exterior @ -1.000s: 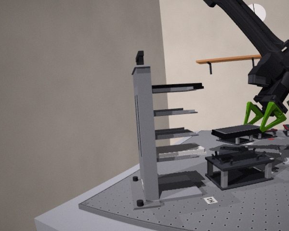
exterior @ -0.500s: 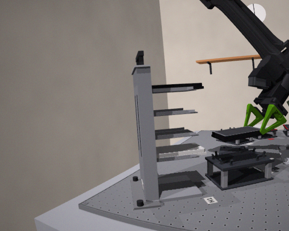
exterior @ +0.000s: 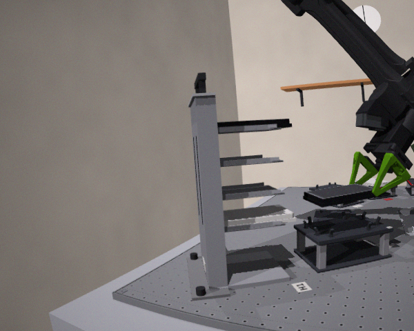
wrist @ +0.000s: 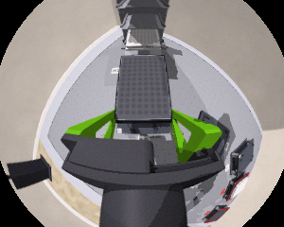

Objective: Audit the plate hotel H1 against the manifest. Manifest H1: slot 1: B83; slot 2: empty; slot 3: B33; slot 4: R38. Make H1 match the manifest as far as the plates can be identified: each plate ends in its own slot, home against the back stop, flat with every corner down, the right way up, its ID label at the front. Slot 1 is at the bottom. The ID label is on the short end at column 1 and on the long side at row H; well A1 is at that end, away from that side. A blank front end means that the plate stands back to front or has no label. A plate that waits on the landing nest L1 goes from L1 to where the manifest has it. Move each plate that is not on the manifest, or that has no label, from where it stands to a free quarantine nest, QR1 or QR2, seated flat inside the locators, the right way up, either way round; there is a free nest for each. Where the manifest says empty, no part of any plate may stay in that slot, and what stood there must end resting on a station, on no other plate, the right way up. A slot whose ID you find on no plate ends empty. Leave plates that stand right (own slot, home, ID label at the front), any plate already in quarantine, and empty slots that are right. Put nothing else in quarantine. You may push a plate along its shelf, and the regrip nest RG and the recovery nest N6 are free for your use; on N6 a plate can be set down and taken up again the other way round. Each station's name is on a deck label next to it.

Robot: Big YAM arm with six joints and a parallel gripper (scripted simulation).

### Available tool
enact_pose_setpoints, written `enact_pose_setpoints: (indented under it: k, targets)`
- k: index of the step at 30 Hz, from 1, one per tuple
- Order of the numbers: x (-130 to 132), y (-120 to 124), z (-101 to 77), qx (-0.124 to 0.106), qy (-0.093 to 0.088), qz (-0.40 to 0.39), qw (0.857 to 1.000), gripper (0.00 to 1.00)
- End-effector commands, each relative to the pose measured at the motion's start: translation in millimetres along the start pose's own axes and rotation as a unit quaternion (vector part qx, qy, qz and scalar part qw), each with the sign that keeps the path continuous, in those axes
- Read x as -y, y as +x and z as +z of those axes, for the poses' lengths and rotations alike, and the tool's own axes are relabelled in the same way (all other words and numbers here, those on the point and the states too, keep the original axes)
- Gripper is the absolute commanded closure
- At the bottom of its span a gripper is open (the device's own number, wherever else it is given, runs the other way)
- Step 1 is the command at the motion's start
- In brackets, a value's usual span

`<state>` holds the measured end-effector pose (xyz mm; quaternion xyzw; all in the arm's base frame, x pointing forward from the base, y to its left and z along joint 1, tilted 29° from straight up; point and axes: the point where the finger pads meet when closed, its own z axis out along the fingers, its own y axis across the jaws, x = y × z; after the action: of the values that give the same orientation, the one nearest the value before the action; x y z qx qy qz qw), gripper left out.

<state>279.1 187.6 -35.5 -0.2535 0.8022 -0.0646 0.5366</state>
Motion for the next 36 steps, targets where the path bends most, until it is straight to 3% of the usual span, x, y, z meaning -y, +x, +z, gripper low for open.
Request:
enact_pose_setpoints:
  k: [1, 36]
  targets:
    - [3.0, -2.4, 2.7, 0.007, 0.004, 0.001, 1.000, 0.14]
    - [2.7, 8.3, 14.0, 0.008, 0.004, 0.001, 1.000, 0.14]
